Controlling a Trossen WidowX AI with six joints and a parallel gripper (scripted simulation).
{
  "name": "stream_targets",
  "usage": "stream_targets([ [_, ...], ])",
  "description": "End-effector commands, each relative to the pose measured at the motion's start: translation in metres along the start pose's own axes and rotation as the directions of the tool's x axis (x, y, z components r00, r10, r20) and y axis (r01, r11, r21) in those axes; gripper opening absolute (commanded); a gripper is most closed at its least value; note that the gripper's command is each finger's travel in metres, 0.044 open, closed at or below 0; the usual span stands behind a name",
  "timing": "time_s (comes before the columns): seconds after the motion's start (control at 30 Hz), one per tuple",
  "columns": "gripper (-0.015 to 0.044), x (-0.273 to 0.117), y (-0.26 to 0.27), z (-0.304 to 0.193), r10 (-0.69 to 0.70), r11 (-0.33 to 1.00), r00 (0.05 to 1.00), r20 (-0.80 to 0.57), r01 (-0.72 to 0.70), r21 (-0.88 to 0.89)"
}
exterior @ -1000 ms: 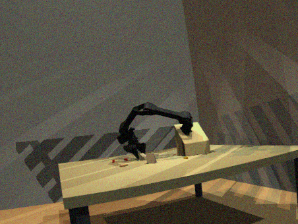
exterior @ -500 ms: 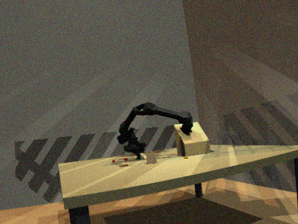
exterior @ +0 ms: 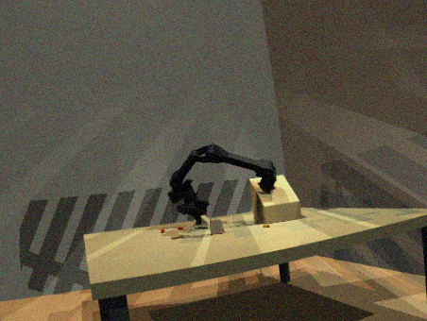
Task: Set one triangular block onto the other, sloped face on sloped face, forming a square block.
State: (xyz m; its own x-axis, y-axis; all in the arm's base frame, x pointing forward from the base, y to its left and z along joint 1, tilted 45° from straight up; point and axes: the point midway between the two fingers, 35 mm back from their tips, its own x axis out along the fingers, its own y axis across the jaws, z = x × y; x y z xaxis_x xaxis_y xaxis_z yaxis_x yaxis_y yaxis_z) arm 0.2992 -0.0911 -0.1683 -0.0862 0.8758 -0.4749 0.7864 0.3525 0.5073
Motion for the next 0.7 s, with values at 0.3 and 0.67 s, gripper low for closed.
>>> stream_targets([
  [0.3,0.0,-0.064,0.001,-0.024,-0.001,1.0,1.0,0.016,0.001,-0.01],
  [0.67,0.0,-0.071,0.0,-0.029,0.003,1.0,1.0,0.014,-0.003,-0.01],
])
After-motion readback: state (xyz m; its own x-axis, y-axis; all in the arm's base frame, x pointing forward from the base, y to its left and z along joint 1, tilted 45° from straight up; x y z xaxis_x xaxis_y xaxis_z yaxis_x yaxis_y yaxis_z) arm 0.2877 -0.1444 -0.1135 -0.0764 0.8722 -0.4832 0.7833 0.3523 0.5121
